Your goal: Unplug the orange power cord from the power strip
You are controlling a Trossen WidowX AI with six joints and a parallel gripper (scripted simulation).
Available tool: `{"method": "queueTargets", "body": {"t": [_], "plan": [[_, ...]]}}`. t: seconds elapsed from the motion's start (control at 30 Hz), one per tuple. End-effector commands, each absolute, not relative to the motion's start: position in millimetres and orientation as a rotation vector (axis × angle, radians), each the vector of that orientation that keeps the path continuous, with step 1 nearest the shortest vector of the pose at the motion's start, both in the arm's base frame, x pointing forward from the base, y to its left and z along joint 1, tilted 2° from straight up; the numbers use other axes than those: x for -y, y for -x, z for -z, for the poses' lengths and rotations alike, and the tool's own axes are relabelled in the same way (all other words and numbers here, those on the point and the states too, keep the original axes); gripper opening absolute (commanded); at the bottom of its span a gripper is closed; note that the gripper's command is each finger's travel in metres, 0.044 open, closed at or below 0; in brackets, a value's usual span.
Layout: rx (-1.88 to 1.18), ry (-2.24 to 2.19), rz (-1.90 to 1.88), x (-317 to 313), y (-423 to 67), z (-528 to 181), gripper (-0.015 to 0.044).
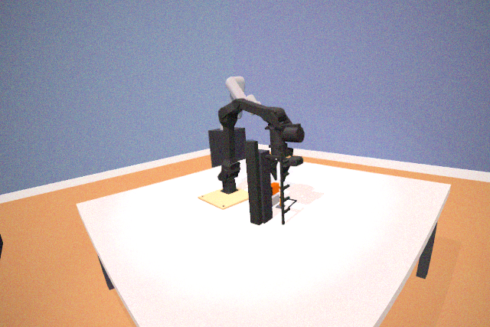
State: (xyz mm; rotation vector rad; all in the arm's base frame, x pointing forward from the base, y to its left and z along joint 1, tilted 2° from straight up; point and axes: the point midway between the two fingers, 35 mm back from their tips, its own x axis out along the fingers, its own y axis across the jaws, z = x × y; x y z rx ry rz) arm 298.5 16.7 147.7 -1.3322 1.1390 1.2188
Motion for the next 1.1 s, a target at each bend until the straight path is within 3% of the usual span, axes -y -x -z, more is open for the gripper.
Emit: {"method": "queueTargets", "body": {"t": [0.0,1.07], "plan": [[-1.13,1.341,-1.258,-18.7,-298.4,-147.9,0.016],[-1.133,1.344,-1.256,21.0,-303.5,-148.3,0.016]]}}
